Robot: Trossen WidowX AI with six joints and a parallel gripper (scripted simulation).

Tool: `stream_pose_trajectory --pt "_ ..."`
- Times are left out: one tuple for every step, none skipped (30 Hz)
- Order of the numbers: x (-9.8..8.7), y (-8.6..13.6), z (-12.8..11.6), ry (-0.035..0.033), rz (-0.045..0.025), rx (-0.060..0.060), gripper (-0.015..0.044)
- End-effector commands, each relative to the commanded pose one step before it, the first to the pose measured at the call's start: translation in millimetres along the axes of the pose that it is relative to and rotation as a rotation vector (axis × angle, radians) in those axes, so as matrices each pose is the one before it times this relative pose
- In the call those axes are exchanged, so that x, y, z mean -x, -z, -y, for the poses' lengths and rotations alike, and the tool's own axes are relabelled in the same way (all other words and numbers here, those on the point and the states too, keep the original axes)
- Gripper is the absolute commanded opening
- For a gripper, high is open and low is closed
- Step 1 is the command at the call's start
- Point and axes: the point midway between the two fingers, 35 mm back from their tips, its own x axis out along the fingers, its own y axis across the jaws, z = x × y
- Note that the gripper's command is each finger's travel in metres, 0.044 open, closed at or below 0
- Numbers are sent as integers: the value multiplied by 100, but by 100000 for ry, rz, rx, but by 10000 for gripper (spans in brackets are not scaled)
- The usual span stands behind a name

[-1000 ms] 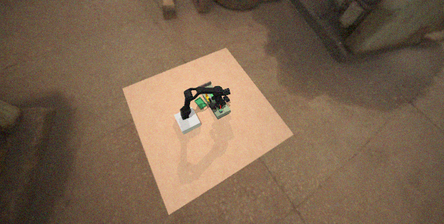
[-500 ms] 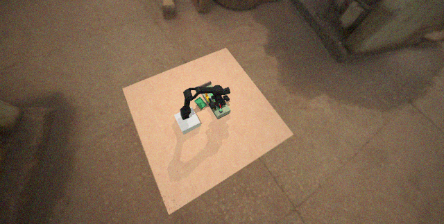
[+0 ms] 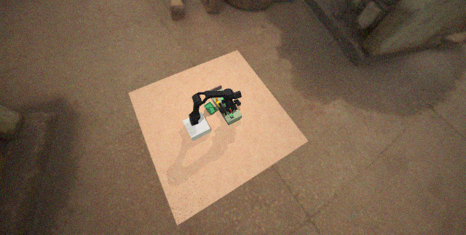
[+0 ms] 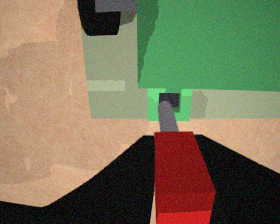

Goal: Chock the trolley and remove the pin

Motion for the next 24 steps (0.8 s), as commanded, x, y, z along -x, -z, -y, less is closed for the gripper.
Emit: stream_pose_trajectory --pt "468 222 128 590 -504 -616 0" --pt "51 18 -1 0 0 0 0" --pt "51 19 2 0 0 0 0" --pt "50 19 4 0 0 0 0" --pt "50 20 5 0 0 0 0" --pt "49 20 7 1 0 0 0" --pt "49 21 9 1 0 0 0" --pt "49 22 11 1 -1 0 0" --pt "48 22 12 1 -1 0 0" --pt "48 23 14 1 -1 0 0" --pt "47 24 15 1 -1 0 0" --pt "46 25 16 1 -1 0 0" --pt "46 26 18 2 -1 0 0" --pt "46 27 20 2 -1 -1 0" --pt "46 28 22 2 -1 -1 0" --pt "-31 60 -10 -1 -6 1 0" --pt "-93 181 -32 -3 -18 2 0" --pt "-99 271 -29 -2 -28 2 0" --pt "-88 244 -28 -2 -28 2 0" --pt "-29 220 -5 0 -23 1 0" --pt "-10 78 -2 0 -8 0 0" --pt "-17 123 -11 -1 -12 1 0" --pt "-24 174 -16 -1 -18 1 0" --pt "-24 187 -10 -1 -18 1 0"
